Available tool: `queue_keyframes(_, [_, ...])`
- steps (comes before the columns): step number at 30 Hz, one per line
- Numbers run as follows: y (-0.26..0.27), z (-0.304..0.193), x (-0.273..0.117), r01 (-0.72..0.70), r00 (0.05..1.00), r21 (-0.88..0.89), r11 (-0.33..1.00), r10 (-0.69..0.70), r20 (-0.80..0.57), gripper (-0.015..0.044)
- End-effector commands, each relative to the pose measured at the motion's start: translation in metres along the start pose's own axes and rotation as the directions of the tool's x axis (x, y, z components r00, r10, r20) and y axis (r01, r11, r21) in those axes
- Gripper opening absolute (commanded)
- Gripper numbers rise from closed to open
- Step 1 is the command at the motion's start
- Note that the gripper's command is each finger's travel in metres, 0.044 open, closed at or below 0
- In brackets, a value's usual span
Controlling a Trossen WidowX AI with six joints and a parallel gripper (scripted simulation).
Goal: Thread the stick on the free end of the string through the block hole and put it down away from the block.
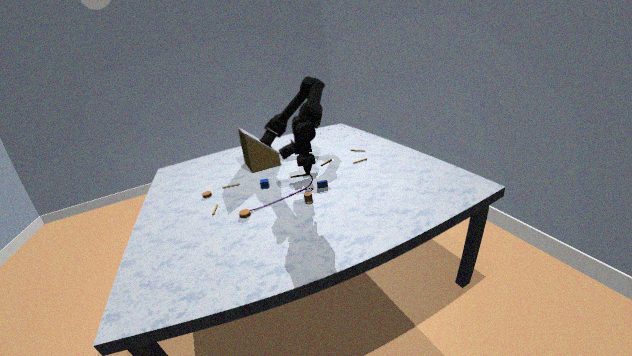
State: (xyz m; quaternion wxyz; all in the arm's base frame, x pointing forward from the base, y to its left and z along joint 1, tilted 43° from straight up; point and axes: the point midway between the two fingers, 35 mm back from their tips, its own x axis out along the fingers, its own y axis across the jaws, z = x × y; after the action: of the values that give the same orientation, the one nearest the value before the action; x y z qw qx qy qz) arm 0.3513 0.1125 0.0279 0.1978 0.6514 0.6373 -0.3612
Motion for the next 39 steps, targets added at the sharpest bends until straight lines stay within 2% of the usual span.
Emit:
queue_keyframes(1, [-0.003,0.001,0.003,0.000,1.000,0.002,1.000,0.000,-0.004,0.0000])
queue_keyframes(39, [-0.024,0.026,0.022,0.000,1.000,0.004,1.000,0.000,-0.001,0.0000])
